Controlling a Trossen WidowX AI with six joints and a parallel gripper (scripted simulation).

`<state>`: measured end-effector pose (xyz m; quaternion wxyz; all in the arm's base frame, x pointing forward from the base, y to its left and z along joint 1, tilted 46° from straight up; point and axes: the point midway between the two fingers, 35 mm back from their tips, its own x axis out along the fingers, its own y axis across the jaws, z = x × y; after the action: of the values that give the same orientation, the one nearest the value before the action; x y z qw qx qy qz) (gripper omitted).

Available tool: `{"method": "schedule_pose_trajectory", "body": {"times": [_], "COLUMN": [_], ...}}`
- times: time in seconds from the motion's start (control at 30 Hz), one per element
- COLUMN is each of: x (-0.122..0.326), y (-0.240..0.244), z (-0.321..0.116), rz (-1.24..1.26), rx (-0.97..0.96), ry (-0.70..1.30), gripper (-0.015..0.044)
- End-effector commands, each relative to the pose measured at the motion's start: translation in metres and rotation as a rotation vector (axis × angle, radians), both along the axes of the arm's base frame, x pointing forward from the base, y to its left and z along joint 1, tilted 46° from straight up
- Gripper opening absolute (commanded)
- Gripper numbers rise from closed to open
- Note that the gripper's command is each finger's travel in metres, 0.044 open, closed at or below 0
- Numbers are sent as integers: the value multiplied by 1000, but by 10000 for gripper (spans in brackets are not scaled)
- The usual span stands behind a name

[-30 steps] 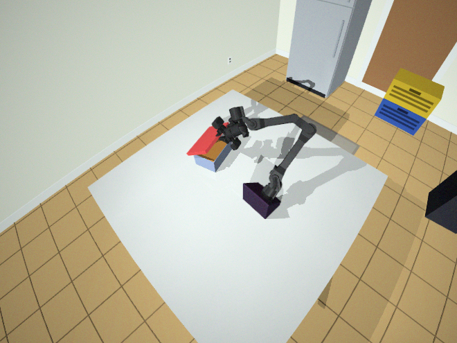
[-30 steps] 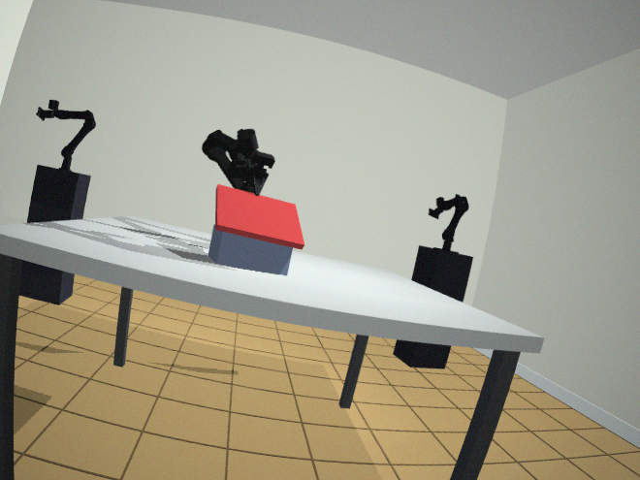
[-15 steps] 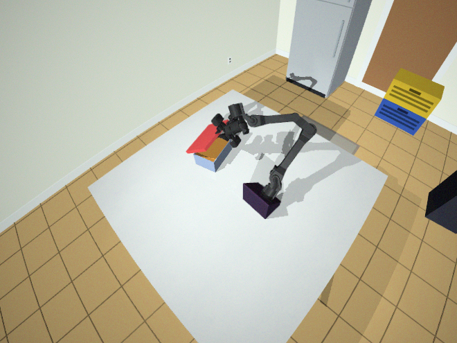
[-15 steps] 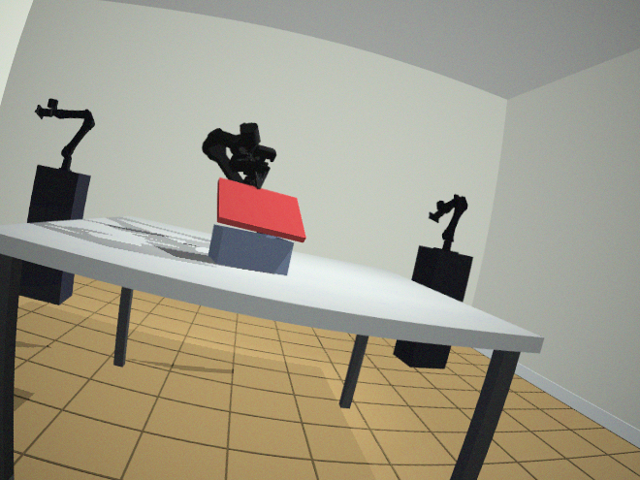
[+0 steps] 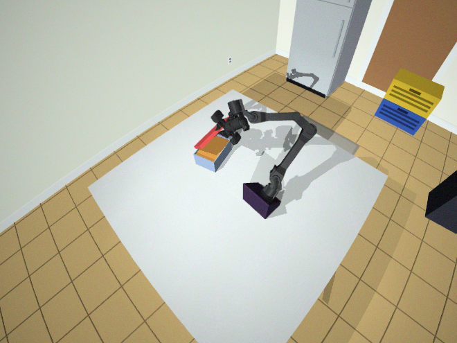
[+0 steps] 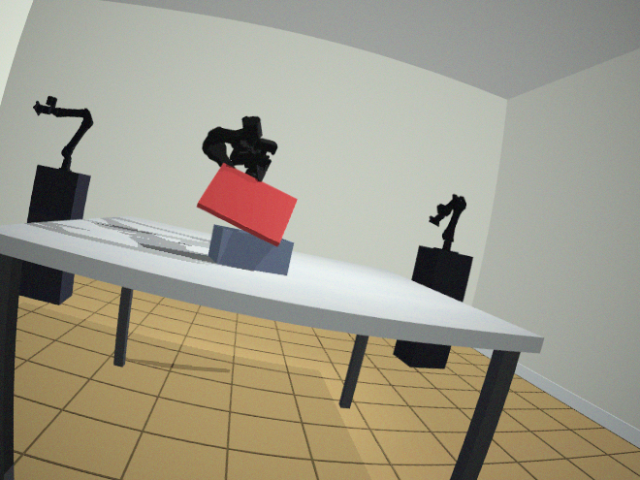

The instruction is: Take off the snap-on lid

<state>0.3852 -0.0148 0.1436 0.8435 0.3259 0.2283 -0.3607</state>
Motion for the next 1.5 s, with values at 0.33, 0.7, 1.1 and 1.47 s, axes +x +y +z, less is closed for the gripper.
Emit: {"method": "schedule_pose_trajectory", "body": {"times": [0.33, 0.7, 1.1, 1.47], "x": [1, -4, -8, -12], "y": [11, 26, 43, 59], "z": [3, -13, -29, -44], "rz": [2, 2, 2, 2], "rx": [6, 7, 8, 9], "ry": [-10, -10, -10, -10], "gripper": [0, 0, 0, 0]}}
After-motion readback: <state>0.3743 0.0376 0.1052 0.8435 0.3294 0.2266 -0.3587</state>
